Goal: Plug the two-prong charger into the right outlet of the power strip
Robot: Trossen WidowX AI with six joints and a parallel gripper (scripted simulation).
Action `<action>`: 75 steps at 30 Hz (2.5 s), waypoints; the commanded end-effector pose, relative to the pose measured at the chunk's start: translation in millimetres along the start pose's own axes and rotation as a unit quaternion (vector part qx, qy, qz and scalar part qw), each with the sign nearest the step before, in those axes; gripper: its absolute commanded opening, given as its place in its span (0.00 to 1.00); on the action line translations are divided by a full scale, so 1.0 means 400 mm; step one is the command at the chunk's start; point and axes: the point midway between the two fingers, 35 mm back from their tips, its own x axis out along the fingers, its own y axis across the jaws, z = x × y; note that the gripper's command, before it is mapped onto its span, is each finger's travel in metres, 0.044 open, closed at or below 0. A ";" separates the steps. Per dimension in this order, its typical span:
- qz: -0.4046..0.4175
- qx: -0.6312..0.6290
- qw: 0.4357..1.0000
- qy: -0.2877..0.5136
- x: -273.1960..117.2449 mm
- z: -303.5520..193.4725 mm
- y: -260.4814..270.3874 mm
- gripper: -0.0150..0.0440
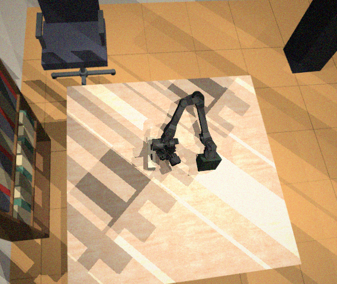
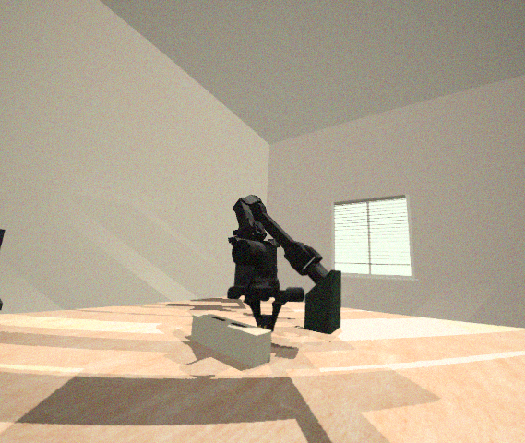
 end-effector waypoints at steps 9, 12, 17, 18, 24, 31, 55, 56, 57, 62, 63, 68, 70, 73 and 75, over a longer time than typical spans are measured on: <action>-0.006 0.106 0.994 0.002 0.012 -0.037 -0.054 0.25; -0.008 0.132 0.991 0.003 0.016 -0.047 -0.066 0.25; -0.011 0.174 0.985 0.006 0.022 -0.065 -0.086 0.25; -0.011 0.174 0.985 0.006 0.022 -0.064 -0.086 0.25; -0.011 0.177 0.984 0.006 0.021 -0.054 -0.094 0.25; -0.012 0.182 0.983 0.006 0.019 -0.037 -0.106 0.25; -0.013 0.200 0.980 0.006 0.017 0.021 -0.144 0.25; -0.013 0.201 0.980 0.006 0.017 0.023 -0.145 0.25; -0.014 0.201 0.979 0.006 0.017 0.025 -0.147 0.25; -0.014 0.205 0.979 0.006 0.017 0.036 -0.152 0.25; -0.014 0.205 0.979 0.006 0.017 0.037 -0.152 0.25; -0.014 0.205 0.979 0.006 0.017 0.037 -0.151 0.25; -0.014 0.205 0.979 0.006 0.017 0.037 -0.151 0.25; -0.014 0.205 0.979 0.006 0.017 0.038 -0.152 0.25; -0.014 0.205 0.979 0.006 0.016 0.039 -0.152 0.25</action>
